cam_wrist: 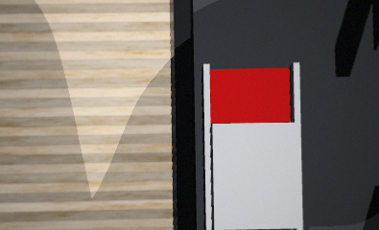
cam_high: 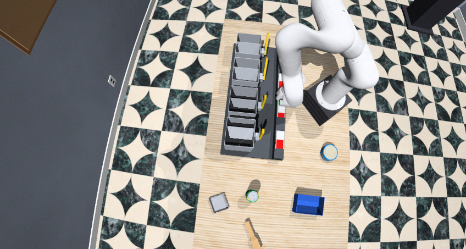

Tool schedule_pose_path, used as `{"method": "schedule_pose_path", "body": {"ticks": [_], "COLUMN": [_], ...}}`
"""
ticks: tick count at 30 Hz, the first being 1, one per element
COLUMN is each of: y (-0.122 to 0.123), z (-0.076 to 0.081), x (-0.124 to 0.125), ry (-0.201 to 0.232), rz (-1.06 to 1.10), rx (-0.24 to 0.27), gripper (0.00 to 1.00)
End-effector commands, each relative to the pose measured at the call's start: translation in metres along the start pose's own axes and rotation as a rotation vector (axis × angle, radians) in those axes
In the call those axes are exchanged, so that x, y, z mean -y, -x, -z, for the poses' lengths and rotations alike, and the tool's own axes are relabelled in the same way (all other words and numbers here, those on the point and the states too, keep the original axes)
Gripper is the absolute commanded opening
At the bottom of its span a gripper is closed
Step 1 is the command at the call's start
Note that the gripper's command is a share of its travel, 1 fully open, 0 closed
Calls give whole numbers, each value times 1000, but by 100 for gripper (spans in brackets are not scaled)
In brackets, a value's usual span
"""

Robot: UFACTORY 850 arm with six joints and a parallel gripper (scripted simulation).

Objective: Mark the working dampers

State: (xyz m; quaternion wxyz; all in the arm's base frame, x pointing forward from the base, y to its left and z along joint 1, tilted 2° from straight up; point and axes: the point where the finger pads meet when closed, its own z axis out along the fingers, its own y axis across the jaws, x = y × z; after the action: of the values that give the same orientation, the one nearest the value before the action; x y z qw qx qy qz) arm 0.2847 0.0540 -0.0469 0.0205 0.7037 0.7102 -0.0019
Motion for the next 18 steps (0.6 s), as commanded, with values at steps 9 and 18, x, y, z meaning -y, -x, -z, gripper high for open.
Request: {"method": "schedule_pose_path", "body": {"ticks": [9,18], "y": [-6,-12], "z": [0,0], "x": [0,0], "ry": [1,1], "rz": [0,0], "rx": [0,0], "gripper": [0,0]}}
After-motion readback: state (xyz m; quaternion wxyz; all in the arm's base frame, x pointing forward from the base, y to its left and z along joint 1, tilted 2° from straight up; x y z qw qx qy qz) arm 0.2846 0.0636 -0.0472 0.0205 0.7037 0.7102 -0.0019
